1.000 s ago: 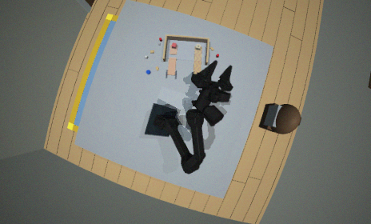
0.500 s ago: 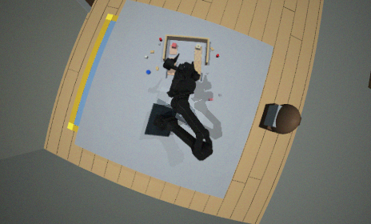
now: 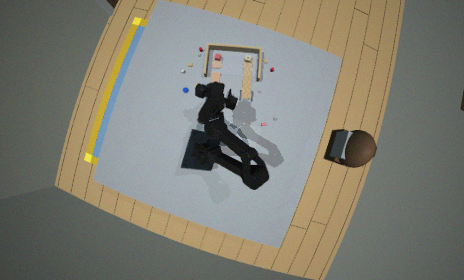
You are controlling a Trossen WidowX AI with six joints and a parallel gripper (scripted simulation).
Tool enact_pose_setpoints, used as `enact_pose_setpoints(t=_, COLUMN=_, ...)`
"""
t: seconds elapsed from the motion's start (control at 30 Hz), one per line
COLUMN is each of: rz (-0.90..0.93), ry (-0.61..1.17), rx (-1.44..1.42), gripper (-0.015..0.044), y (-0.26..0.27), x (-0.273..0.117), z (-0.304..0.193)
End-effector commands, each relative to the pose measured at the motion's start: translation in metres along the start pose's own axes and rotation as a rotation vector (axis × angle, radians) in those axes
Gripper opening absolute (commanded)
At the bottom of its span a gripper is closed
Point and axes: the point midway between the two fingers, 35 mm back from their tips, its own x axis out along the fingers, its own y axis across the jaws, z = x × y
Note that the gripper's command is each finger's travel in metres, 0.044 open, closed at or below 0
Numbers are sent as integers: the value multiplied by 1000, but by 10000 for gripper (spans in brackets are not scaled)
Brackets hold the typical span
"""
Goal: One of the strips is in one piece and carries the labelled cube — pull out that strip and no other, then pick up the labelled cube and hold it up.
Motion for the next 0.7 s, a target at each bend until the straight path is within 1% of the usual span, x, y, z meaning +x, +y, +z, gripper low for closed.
enact_pose_setpoints(t=0.0, rz=-8, ry=8, rx=-15, gripper=400, y=0, x=0, z=-3)
enact_pose_setpoints(t=0.33, rz=-8, ry=8, rx=-15, gripper=400, y=0, x=0, z=-3)
enact_pose_setpoints(t=0.47, rz=-6, ry=56, rx=-31, gripper=295, y=-1, x=11, z=0)
enact_pose_setpoints(t=0.67, rz=11, ry=254, rx=-77, gripper=138, y=-12, x=56, z=2)
